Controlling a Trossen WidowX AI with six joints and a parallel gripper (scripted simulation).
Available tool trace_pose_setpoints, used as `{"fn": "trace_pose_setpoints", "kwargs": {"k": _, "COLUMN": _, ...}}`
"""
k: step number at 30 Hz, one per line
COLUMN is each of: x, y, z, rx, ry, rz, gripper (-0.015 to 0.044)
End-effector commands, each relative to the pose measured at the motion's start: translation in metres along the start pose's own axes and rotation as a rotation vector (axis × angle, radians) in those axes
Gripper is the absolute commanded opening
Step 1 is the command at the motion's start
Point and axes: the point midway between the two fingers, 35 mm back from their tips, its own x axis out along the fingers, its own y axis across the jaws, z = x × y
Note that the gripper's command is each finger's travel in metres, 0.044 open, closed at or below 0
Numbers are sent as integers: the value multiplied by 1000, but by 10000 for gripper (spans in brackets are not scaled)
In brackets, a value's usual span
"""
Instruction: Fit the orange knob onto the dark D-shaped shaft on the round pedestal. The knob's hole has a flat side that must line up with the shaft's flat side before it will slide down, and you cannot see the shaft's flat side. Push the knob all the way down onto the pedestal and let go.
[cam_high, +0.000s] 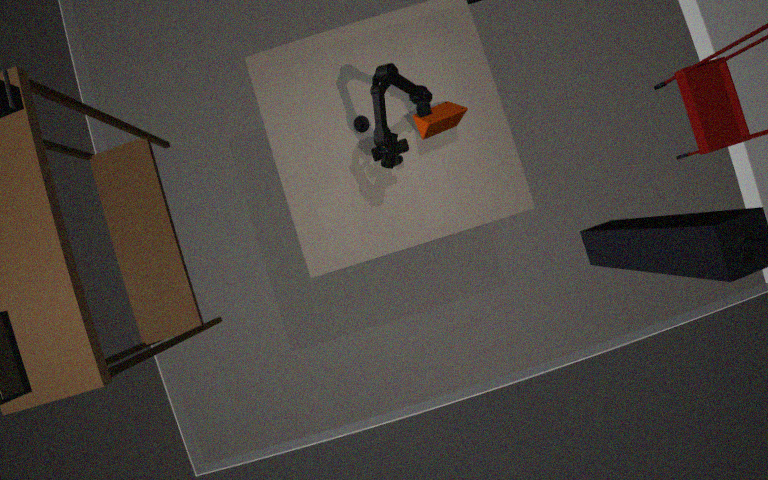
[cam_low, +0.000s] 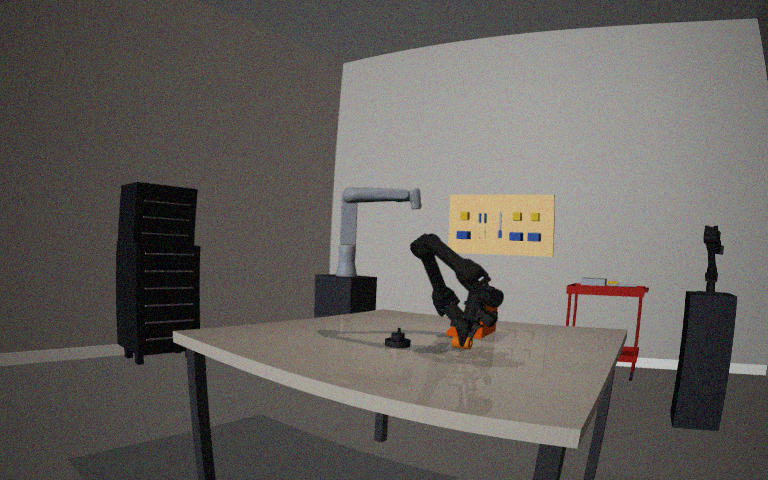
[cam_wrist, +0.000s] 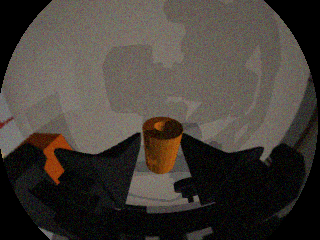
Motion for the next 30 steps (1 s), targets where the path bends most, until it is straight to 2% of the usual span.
{"fn": "trace_pose_setpoints", "kwargs": {"k": 1, "x": 0, "y": 0, "z": 0, "rx": -3, "ry": 2, "rz": -4, "gripper": 220}}
{"fn": "trace_pose_setpoints", "kwargs": {"k": 7, "x": 0, "y": 0, "z": 0, "rx": -3, "ry": 2, "rz": -4, "gripper": 181}}
{"fn": "trace_pose_setpoints", "kwargs": {"k": 13, "x": 0, "y": 0, "z": -1, "rx": -1, "ry": -18, "rz": -2, "gripper": 181}}
{"fn": "trace_pose_setpoints", "kwargs": {"k": 30, "x": -8, "y": -1, "z": -18, "rx": -2, "ry": -319, "rz": 0, "gripper": 181}}
